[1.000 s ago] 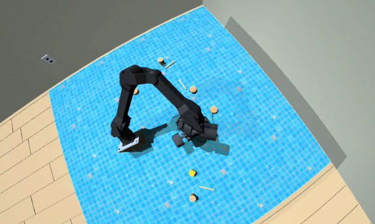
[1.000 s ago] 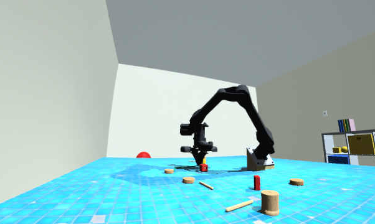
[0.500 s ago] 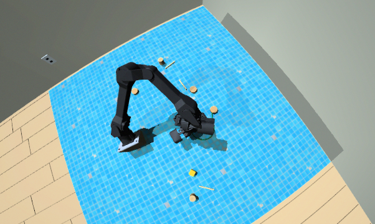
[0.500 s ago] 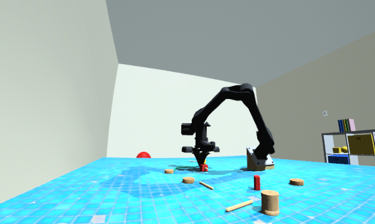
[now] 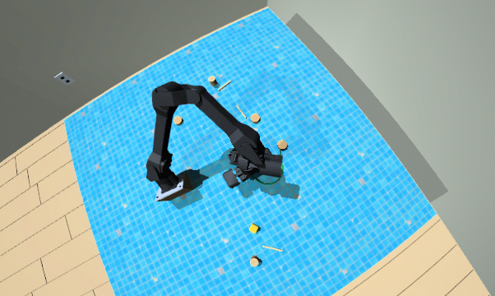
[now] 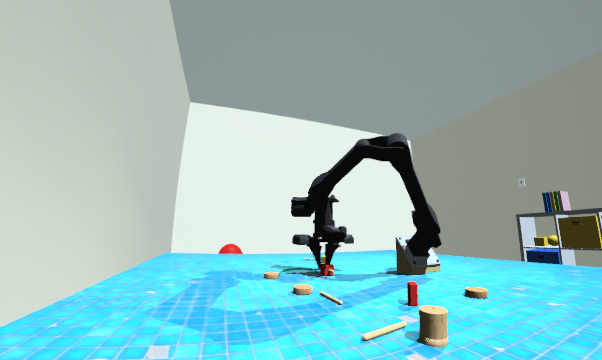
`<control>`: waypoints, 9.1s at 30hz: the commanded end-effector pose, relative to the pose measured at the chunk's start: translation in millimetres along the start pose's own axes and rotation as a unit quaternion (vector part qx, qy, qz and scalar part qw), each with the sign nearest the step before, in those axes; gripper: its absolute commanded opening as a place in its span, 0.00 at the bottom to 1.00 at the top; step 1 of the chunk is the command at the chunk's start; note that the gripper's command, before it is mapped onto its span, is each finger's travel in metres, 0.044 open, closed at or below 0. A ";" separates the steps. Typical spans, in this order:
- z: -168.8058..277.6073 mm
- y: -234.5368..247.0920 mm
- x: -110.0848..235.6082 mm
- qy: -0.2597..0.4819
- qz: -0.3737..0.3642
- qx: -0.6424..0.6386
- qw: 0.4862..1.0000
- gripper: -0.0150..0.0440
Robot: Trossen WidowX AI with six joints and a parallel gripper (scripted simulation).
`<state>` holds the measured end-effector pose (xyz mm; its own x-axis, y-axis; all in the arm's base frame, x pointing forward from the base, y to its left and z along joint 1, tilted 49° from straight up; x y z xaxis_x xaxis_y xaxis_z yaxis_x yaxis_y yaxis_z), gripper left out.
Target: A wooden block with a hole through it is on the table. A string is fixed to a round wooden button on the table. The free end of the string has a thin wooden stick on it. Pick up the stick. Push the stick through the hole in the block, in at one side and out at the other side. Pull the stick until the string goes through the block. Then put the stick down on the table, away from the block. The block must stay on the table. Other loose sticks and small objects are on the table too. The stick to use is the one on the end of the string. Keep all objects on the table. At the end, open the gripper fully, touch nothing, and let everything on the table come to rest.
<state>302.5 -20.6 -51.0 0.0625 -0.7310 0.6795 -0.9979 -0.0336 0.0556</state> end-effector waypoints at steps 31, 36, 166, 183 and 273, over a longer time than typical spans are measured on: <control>-27.2 2.5 74.1 -0.006 0.002 -0.752 0.660 0.46; -31.4 3.4 74.2 -0.006 0.000 -0.828 0.561 0.46; -57.5 7.6 -8.2 -0.012 0.043 -0.999 -0.018 0.25; -58.3 7.5 -8.1 -0.015 0.042 -0.999 -0.017 0.25; -150.0 24.6 -7.4 -0.010 0.041 -0.999 -0.005 0.25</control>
<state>281.7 83.6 52.4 0.0446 -0.6712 0.7399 0.9988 0.0148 -0.0468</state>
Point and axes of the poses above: the point midway between the two fingers, 35 mm back from their tips, its own x axis back along the fingers, its own y axis across the jaws, z = x × y, the point moved 2 cm from there along x, back along the fingers, and after that the axes turned 11 degrees about -x, right-handed, at the moved point
